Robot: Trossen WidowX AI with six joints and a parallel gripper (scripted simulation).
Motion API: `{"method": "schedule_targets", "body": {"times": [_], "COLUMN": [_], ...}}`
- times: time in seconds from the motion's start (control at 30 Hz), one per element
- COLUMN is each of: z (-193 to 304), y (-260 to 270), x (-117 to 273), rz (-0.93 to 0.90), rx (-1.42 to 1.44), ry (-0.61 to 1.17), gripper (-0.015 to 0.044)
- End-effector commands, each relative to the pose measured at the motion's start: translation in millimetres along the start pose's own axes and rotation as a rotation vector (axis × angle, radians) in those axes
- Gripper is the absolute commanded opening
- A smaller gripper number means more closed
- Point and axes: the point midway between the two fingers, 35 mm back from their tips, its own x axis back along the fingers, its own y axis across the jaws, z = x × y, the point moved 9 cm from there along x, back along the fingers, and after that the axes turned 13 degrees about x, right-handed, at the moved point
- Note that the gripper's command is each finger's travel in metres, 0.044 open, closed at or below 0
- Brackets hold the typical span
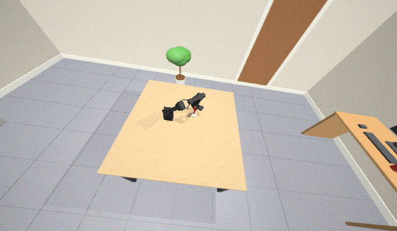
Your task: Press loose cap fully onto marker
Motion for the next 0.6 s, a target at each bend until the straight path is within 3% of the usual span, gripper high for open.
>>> {"method": "schedule_targets", "body": {"times": [0.0, 0.57], "z": [0, 0], "y": [1, 1], "x": [-8, -35], "rz": [0.001, 0.001], "rx": [0.006, 0.006], "ry": [0.004, 0.005], "gripper": [0.0, 0.0]}}
